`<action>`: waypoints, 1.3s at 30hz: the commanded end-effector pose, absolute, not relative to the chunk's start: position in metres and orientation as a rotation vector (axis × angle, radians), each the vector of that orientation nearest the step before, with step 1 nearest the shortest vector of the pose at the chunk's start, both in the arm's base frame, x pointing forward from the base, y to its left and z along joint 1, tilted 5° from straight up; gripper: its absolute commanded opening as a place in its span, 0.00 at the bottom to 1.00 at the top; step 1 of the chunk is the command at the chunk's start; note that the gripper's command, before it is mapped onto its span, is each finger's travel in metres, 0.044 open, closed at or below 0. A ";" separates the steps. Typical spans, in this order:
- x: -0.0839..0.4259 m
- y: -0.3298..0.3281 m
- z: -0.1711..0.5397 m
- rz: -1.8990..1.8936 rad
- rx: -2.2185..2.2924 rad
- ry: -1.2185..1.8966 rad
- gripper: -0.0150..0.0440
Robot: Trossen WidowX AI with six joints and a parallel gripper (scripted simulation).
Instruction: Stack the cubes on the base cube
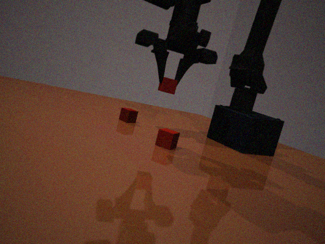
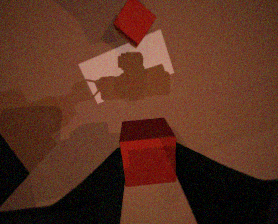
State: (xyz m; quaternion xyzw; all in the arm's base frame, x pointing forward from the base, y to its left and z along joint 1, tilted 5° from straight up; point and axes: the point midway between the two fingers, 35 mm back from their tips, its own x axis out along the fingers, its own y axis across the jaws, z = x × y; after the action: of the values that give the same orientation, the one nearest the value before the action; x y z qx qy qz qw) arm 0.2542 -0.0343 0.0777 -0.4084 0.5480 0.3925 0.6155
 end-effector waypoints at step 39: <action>0.292 0.045 0.045 0.946 -0.984 1.226 0.43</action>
State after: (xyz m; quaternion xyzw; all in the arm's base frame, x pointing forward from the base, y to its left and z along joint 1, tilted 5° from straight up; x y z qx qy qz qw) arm 0.2893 0.0450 0.0435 -0.4246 0.5316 0.4126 0.6057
